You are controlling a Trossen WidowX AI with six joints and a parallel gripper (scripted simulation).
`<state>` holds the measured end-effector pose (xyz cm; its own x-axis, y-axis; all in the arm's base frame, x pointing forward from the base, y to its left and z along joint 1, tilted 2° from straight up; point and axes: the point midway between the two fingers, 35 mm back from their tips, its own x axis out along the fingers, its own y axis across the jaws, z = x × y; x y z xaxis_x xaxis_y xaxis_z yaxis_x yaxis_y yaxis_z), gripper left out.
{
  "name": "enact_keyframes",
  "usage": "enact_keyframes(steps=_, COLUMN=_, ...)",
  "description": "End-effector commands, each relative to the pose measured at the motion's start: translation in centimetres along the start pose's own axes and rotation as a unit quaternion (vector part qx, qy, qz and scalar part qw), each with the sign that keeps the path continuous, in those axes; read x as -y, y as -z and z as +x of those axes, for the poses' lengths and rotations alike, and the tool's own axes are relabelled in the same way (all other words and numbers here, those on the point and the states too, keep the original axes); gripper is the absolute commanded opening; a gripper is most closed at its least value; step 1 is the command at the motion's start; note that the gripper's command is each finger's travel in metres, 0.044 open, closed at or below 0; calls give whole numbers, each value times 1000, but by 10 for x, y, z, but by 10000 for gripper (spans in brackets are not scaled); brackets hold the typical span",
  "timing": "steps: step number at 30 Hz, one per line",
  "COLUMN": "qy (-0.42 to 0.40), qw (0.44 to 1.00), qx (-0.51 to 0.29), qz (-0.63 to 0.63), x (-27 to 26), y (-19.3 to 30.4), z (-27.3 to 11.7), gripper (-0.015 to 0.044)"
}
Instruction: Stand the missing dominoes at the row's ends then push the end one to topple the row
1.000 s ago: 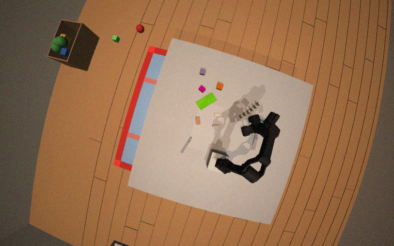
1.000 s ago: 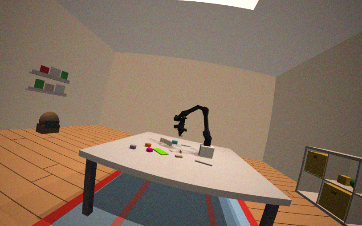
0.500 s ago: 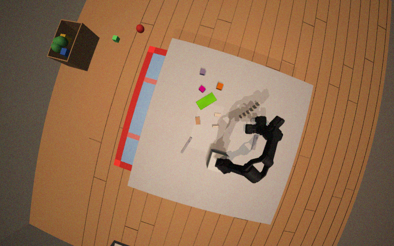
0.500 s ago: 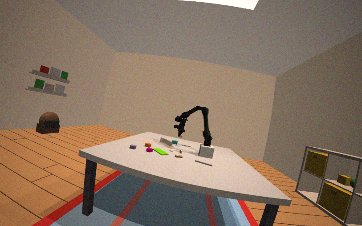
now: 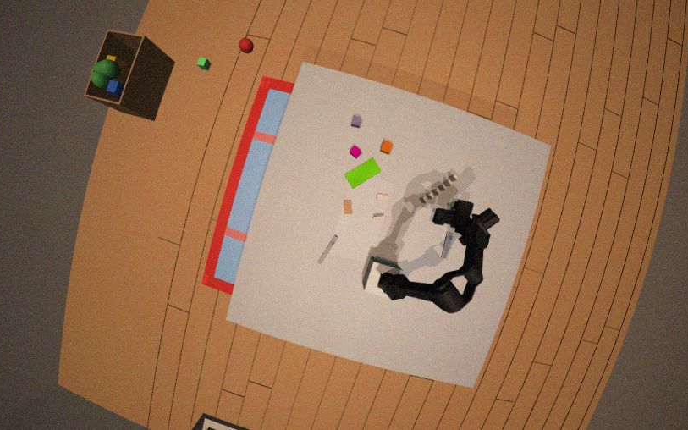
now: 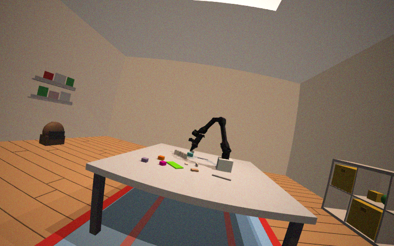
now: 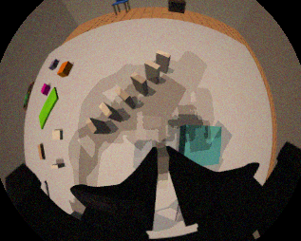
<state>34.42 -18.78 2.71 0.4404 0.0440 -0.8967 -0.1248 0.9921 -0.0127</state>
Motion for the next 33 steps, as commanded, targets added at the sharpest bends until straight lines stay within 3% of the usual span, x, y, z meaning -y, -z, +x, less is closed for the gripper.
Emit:
enact_keyframes(steps=1, qy=-5, qw=999, qx=39, qz=15, x=5, y=-1, z=9, gripper=30)
enact_keyframes(steps=16, qy=-13, qw=981, qx=189, qz=47, x=23, y=1, z=24, gripper=30)
enact_keyframes(steps=33, qy=-28, qw=941, qx=336, qz=40, x=25, y=16, z=14, gripper=30)
